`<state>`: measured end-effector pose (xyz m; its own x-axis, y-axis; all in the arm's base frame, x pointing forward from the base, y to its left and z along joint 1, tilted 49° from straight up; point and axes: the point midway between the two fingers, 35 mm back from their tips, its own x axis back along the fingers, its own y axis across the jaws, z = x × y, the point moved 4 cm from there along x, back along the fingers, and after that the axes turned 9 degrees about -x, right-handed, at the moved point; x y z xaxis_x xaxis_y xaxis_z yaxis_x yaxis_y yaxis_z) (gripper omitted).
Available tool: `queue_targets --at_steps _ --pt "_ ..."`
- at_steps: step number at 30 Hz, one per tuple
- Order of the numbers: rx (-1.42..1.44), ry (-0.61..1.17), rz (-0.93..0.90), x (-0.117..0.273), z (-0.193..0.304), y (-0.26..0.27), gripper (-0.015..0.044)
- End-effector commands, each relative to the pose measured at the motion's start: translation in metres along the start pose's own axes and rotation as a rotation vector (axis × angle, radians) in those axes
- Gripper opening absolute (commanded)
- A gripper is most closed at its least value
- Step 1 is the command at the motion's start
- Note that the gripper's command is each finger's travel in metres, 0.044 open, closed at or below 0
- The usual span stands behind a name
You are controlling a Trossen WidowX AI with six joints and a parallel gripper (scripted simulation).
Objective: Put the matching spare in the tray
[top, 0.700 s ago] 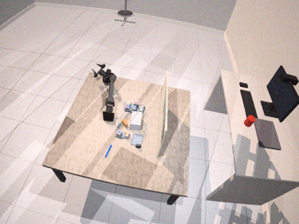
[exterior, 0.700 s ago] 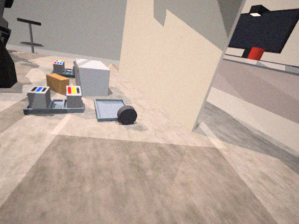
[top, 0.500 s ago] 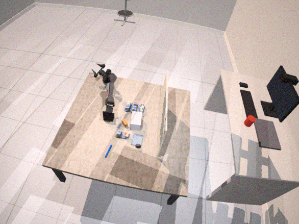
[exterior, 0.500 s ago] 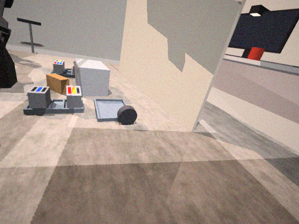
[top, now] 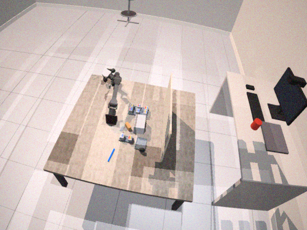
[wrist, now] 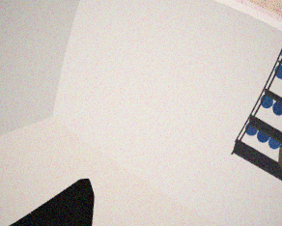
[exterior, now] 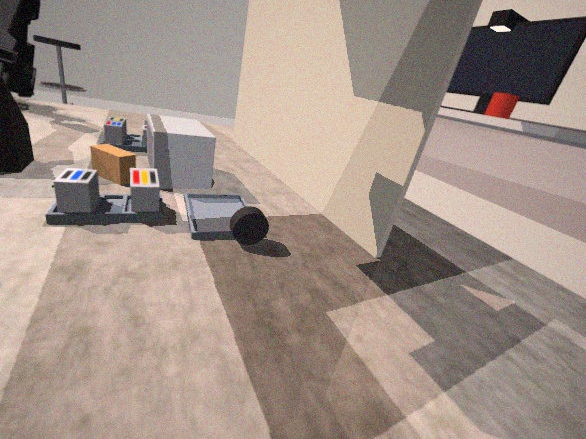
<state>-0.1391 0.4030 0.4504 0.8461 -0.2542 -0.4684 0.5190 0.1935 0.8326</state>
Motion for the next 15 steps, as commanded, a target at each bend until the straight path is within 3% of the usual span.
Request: queue_targets --at_steps 1,15 --pt "0.111 -0.093 -0.035 0.025 -0.008 0.028 0.0440" --pt "0.675 -0.484 -0.085 0.143 -0.008 0.136 0.0440"
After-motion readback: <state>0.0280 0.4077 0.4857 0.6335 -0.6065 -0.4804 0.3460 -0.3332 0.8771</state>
